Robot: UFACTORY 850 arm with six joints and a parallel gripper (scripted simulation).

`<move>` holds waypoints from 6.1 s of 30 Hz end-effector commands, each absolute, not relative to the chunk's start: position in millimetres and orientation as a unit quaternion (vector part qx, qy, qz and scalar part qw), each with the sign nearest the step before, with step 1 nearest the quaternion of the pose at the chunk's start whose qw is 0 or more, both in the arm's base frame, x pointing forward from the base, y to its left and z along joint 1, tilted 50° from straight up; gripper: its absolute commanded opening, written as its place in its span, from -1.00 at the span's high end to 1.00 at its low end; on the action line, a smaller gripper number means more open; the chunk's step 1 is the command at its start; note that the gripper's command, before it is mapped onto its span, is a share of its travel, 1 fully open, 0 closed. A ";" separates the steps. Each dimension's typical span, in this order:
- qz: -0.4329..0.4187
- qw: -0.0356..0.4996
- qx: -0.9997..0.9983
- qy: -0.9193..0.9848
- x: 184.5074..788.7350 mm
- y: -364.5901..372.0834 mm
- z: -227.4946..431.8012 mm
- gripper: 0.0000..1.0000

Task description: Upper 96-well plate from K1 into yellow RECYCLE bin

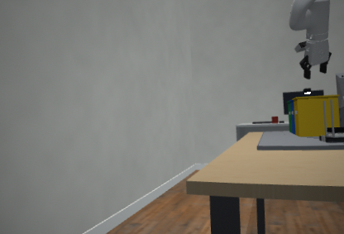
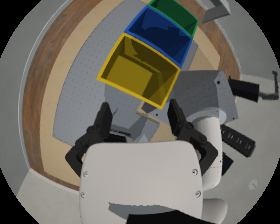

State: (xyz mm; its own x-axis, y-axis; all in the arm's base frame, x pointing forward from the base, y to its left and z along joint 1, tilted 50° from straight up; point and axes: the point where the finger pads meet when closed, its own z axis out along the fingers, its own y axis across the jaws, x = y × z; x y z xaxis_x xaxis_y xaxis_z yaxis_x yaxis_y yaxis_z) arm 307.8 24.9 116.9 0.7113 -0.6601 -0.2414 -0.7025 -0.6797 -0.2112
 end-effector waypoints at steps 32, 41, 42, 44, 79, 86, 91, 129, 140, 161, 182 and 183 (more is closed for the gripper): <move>0.066 0.295 -0.946 0.114 267.5 105.4 192.5 -1.00; 0.053 0.337 -0.939 0.036 254.4 124.4 213.3 -1.00; 0.050 0.344 -0.937 0.021 252.2 127.4 216.6 -1.00; 0.049 0.347 -0.936 0.016 250.0 130.4 220.0 -1.00; 0.009 0.421 -0.898 -0.129 219.1 164.8 263.7 -1.00; 0.009 0.421 -0.898 -0.129 218.5 168.6 260.5 -1.00; 0.009 0.421 -0.898 -0.129 217.4 174.8 255.2 -1.00; 0.009 0.421 -0.898 -0.129 210.4 216.4 219.6 -1.00; 0.009 0.421 -0.898 -0.129 208.3 229.0 208.9 -1.00; 0.009 0.422 -0.898 -0.129 204.2 252.9 188.5 -1.00; 0.009 0.422 -0.898 -0.129 200.6 274.2 170.2 -1.00; 0.009 0.422 -0.898 -0.129 200.4 275.5 169.1 -1.00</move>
State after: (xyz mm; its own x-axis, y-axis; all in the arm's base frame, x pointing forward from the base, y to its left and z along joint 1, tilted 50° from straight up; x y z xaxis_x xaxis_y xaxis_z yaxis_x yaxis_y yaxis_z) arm 200.5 270.6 172.9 0.9664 0.2409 0.0901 0.2234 -0.6122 -0.7585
